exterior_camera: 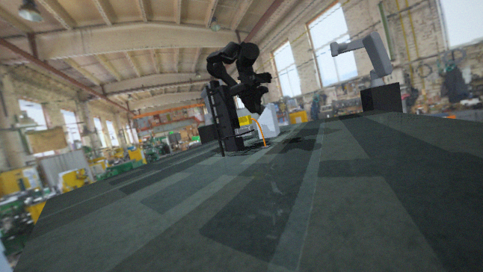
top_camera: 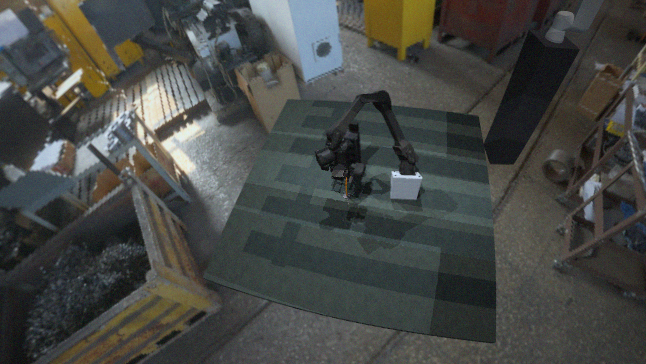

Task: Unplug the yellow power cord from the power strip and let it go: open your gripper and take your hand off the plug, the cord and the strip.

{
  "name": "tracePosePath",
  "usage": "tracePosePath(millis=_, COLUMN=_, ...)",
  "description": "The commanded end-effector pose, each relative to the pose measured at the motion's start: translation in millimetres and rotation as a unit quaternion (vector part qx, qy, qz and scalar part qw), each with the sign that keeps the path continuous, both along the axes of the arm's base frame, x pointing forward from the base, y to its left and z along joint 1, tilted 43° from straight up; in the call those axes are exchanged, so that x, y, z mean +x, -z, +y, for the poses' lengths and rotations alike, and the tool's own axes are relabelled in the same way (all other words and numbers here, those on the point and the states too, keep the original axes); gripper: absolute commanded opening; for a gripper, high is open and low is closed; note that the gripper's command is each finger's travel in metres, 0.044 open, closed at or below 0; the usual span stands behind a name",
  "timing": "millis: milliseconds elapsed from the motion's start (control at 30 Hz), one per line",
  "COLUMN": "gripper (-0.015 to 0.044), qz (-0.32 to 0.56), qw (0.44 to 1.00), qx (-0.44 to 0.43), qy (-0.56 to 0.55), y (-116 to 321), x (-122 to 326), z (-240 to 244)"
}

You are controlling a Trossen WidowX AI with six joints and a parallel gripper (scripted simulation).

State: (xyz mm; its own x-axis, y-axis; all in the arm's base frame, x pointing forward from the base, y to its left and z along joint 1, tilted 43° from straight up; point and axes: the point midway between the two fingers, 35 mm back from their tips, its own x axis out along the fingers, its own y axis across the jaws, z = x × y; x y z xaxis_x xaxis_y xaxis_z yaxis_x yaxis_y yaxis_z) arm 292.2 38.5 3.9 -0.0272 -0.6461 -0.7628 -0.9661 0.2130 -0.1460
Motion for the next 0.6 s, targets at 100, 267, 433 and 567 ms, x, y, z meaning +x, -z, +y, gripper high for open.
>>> tracePosePath(millis=100, gripper=0.016, qz=0.005, qw=1.0, qx=-0.019, qy=-0.003, y=-2.4, x=-5.0, z=-6.5)
tracePosePath(millis=267, gripper=0.016, qz=0.005, qw=1.0, qx=-0.019, qy=-0.003, y=-5.9, x=-6.0, z=-10.1)
tracePosePath(millis=433, gripper=0.016, qz=0.005, qw=1.0, qx=-0.019, qy=-0.003, y=-11.4, x=-7.8, z=-15.8)
tracePosePath(millis=567, gripper=0.016, qz=0.005, qw=1.0, qx=-0.019, qy=-0.003, y=-15.6, x=-9.4, z=-20.4)
